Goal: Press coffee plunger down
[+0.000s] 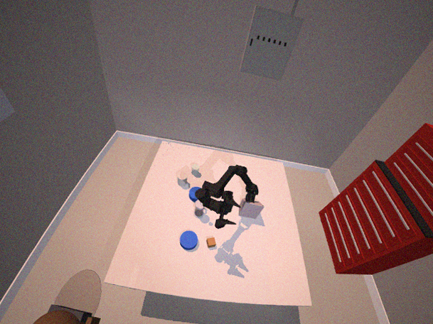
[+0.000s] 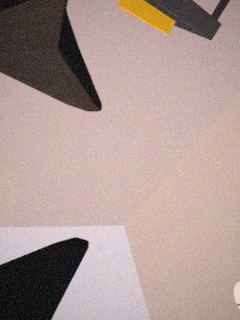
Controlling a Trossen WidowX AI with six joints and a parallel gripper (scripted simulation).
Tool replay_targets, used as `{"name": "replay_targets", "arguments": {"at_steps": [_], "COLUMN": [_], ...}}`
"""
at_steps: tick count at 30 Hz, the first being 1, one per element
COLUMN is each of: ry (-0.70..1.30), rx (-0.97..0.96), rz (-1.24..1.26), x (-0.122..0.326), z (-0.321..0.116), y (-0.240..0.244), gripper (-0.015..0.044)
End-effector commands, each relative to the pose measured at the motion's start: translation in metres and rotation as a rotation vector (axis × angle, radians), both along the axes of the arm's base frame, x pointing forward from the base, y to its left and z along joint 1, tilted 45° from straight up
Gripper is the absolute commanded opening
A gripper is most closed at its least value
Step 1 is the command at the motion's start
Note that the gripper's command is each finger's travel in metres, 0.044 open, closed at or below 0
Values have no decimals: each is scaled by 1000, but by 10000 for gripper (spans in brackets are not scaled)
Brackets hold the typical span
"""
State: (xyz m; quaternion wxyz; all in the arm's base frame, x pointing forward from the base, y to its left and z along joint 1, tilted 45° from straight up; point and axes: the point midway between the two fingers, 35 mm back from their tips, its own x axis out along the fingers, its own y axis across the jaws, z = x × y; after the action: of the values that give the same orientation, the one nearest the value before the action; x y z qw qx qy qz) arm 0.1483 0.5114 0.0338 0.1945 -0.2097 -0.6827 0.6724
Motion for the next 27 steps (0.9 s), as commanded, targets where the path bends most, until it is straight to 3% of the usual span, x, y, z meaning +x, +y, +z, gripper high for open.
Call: {"name": "replay_targets", "arguments": {"at_steps": [1,7,12,17,22,27], "ry": [-2,-13,41,169,376,645], "rx": [-17,-424,-820,-1095,-1194,-1070], "rz": [-7,-239,-606,-1065,-1579,-2072], "x": [0,10,32,61,91,116], "z": [0,-9,-17,-18,-9,12], "y": [0,4,-10,-43,-94,-155], "gripper": [426,440,440,440,440,440]}}
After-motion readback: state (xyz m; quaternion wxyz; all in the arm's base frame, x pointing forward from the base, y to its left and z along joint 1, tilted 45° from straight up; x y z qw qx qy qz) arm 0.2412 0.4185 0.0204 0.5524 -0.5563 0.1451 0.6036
